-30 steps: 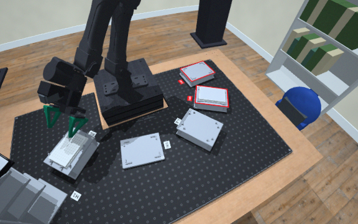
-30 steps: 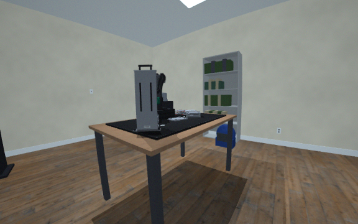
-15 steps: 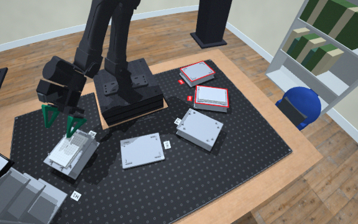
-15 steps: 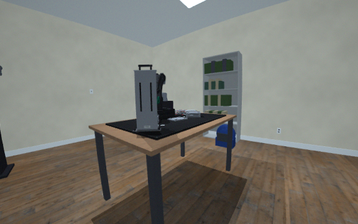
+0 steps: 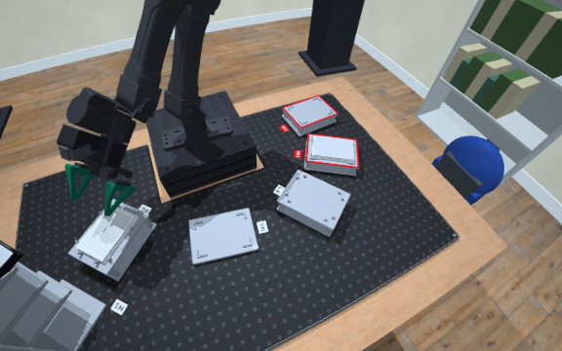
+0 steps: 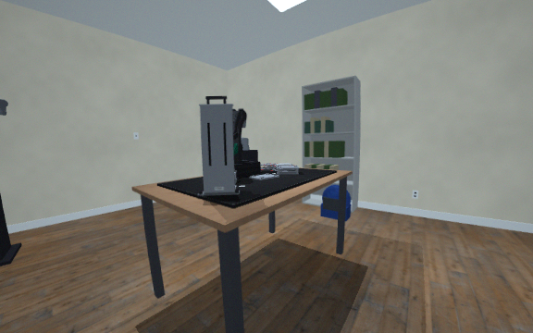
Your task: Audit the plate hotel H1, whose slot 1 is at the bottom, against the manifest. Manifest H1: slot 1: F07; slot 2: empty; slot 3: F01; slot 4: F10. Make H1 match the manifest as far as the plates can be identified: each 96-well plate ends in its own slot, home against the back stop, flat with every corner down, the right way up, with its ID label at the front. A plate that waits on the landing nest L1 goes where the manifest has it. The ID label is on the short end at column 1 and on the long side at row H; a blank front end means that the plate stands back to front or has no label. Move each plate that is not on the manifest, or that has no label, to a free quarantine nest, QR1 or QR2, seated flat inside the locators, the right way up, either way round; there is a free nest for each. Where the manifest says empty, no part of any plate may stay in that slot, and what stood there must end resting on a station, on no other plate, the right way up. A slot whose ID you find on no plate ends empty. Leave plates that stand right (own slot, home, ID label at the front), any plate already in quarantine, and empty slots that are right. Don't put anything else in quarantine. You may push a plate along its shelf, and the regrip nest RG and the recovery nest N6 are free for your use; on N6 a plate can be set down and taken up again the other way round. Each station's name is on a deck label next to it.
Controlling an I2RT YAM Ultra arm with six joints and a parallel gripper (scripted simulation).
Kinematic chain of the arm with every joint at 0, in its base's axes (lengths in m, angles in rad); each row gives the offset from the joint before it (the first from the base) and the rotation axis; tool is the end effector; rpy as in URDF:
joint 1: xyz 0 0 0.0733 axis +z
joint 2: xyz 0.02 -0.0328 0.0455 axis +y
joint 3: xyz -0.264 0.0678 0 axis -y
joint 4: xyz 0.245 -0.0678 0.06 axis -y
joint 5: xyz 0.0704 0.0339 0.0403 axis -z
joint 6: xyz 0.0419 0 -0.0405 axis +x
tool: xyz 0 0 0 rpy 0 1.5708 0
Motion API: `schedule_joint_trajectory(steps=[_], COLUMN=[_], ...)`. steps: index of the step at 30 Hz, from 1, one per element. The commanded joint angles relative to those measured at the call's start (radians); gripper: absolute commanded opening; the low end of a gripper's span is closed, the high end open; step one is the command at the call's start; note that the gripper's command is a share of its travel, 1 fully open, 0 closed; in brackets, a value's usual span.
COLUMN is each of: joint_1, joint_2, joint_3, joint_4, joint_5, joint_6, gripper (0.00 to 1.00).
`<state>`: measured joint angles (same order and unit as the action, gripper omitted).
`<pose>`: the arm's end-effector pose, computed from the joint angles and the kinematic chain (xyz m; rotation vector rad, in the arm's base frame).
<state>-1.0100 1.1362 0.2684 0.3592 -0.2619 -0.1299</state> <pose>0.1217 -0.1713 0.1560 0.7413 1.9526 -0.4291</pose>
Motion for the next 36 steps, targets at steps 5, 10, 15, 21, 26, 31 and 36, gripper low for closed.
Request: schedule_joint_trajectory(steps=[5,10,15,21,26,31,36], joint_1=[0.001,0.001,0.001,0.001,0.001,0.001,0.003], joint_2=[-0.002,-0.002,-0.002,-0.002,-0.002,0.015,0.109], joint_3=[0.005,0.005,0.005,0.005,0.005,-0.004,-0.046], joint_4=[0.014,0.014,0.014,0.014,0.014,0.039,0.175], joint_5=[0.0,0.0,0.0,0.0,0.0,0.0,0.002], joint_6=[0.001,0.001,0.001,0.001,0.001,0.002,0.003], gripper=[1.0,1.0,1.0,1.0,1.0,1.0,1.0])
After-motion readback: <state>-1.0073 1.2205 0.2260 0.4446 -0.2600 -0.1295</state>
